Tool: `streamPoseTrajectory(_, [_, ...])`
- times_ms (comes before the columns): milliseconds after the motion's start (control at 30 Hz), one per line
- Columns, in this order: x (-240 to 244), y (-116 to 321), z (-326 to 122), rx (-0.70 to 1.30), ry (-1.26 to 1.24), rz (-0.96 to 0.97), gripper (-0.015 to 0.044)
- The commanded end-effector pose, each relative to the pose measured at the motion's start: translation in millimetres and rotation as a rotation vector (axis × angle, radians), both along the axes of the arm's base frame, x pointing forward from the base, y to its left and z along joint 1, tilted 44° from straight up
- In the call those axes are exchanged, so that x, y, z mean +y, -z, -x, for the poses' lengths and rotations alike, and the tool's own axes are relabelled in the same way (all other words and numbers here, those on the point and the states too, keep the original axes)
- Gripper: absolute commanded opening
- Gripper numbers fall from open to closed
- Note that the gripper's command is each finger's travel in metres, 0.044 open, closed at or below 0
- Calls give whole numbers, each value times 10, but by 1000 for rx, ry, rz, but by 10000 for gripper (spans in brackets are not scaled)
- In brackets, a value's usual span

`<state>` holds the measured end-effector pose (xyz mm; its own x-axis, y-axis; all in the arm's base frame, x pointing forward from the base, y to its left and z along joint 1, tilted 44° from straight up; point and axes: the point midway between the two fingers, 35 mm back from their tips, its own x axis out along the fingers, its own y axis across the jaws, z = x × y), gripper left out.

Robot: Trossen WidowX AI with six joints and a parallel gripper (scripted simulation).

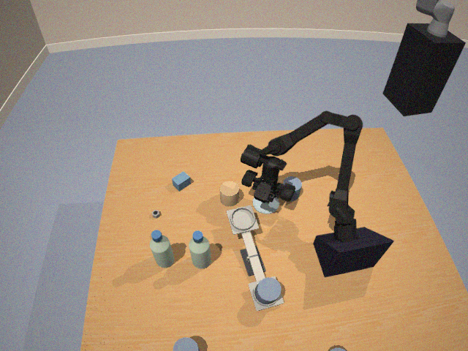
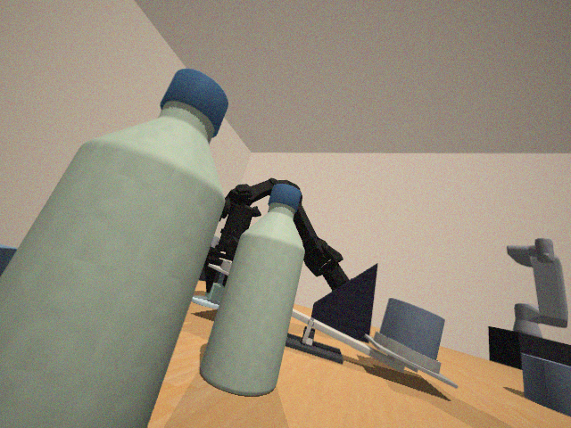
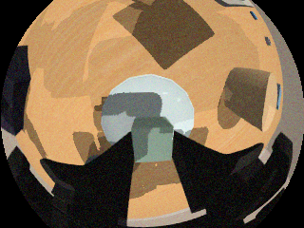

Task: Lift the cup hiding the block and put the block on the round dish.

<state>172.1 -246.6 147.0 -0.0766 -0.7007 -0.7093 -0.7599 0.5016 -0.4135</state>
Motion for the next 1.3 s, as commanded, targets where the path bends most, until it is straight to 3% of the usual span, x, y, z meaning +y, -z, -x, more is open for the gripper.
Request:
streamPoseTrajectory(0, [-39,78,3,6,-6,-8,0])
streamPoseTrajectory(67, [-41,80,3,6,-6,-8,0])
streamPoseTrajectory(633, [45,-34,-14,2,-1,-4,440])
streamPoseTrajectory(767, [373,-343,-48,4,-5,-11,440])
streamPoseTrajectory(1267, [637,-607,-55,8,-10,-13,440])
